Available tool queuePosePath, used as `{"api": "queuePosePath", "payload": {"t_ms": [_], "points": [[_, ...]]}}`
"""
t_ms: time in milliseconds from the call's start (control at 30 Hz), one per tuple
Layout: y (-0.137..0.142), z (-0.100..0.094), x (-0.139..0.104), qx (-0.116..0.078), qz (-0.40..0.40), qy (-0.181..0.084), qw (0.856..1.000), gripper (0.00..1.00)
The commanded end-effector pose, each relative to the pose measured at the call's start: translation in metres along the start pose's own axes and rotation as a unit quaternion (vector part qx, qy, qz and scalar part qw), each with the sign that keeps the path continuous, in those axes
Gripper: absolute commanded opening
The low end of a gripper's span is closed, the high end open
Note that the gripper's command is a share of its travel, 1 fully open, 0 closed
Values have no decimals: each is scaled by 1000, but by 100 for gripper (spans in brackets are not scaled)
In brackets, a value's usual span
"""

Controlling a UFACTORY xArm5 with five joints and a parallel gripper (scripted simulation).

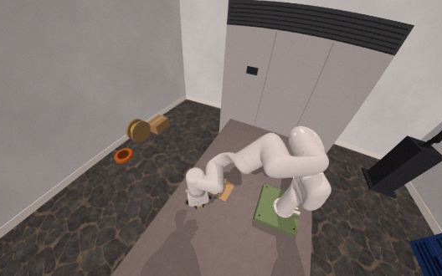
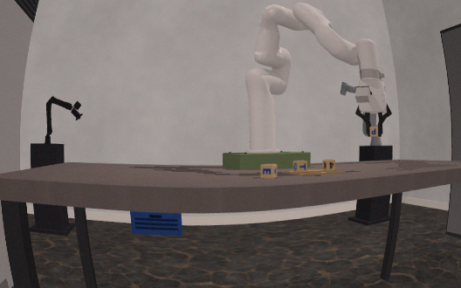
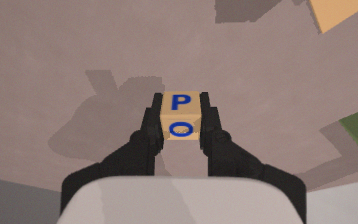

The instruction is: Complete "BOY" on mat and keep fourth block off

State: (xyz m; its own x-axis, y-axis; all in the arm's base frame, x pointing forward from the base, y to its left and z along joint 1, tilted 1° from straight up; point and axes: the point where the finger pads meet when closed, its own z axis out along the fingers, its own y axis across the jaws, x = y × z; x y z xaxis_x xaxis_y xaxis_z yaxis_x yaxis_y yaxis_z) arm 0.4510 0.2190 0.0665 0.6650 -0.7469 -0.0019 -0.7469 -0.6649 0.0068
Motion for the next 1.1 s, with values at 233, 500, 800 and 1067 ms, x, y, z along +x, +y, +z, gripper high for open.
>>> {"api": "queuePosePath", "payload": {"t_ms": [233,500,800,1067], "points": [[9,-3,13,2,137,0,991,27],[16,-4,20,3,219,0,976,27],[23,-4,28,3,313,0,950,27],[30,-5,34,3,391,0,920,27]]}}
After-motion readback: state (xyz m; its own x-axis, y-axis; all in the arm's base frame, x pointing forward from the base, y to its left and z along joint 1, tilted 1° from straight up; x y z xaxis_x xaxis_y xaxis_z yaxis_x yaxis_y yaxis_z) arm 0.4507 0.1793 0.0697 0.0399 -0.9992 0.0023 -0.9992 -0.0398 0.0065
